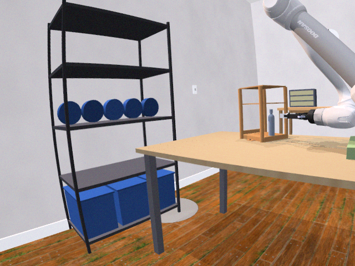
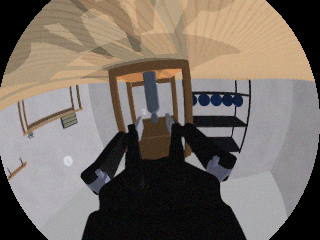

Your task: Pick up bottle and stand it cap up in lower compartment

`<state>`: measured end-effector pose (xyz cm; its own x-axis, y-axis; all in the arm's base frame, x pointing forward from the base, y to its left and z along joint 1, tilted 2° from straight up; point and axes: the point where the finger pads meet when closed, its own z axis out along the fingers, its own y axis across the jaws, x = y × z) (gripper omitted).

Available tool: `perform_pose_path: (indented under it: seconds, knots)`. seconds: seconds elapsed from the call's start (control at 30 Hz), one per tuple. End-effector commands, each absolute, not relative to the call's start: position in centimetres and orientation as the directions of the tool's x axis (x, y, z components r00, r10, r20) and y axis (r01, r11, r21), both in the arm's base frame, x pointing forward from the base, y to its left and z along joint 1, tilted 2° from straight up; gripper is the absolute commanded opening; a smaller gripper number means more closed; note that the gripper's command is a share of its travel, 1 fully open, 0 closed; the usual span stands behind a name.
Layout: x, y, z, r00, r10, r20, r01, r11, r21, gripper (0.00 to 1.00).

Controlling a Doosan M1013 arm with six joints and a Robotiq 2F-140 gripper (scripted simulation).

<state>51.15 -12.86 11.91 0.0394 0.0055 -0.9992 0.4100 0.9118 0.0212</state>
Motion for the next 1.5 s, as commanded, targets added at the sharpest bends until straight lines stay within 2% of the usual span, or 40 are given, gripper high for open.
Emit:
perform_pose_path:
  seconds: [0.0,0.73,1.3,1.33,1.47]
  knots:
    - [51.1,-12.9,12.9,0.039,0.006,-0.999,0.410,0.912,0.021,0.35]
    - [50.9,-12.9,18.2,0.039,0.006,-0.999,0.410,0.912,0.021,0.35]
    - [50.9,-12.9,19.2,0.039,0.006,-0.999,0.410,0.912,0.021,0.35]
    - [50.9,-12.9,19.2,0.039,0.006,-0.999,0.410,0.912,0.021,1.00]
    - [50.9,-12.9,19.2,0.039,0.006,-0.999,0.410,0.912,0.021,1.00]
